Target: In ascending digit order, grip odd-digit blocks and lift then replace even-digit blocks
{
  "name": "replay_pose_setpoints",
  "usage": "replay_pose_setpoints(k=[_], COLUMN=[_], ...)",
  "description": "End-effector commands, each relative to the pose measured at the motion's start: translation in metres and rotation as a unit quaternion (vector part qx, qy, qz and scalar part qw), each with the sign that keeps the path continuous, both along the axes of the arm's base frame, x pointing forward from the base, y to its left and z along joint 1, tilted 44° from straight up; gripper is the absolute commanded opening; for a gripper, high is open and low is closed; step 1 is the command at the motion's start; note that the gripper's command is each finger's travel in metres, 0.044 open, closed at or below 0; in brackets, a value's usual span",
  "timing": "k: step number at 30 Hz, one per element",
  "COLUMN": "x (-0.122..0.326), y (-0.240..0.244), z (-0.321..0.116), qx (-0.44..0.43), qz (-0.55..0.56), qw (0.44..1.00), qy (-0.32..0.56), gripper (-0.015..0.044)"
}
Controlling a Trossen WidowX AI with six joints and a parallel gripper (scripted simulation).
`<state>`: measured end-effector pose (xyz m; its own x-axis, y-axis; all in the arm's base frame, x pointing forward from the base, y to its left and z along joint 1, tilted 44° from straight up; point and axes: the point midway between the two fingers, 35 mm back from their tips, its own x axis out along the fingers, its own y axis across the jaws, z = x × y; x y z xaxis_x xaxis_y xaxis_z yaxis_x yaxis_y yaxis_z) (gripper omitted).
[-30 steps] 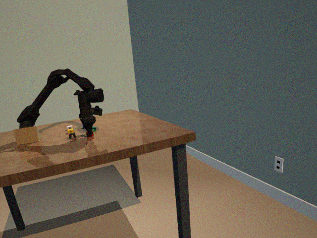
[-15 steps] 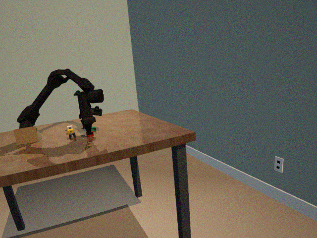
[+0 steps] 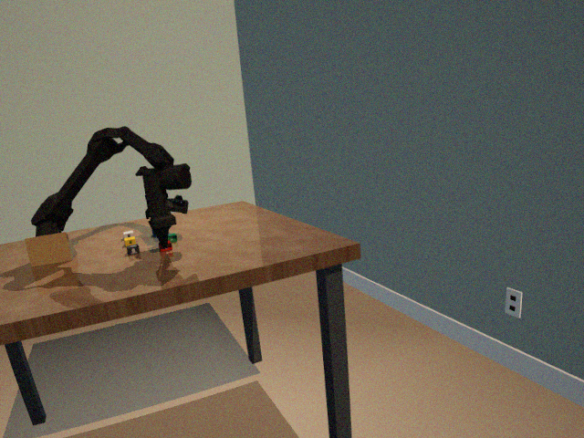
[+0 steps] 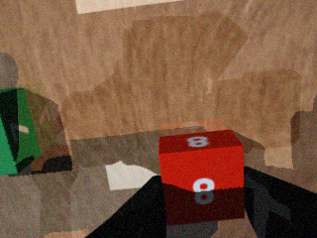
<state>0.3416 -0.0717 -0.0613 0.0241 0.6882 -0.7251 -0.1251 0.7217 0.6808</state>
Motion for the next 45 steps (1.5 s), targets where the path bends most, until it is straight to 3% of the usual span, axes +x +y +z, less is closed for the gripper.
replay_pose_setpoints(k=[1, 40, 45], x=[0.001, 0.001, 0.001], y=[-0.005, 0.001, 0.001], z=[0.005, -0.001, -0.001], qx=[0.001, 0.001, 0.001], qz=[-0.002, -0.001, -0.001], qw=[1.0, 1.0, 1.0], qy=[-0.002, -0.002, -0.002], gripper=[0.012, 0.012, 0.0251])
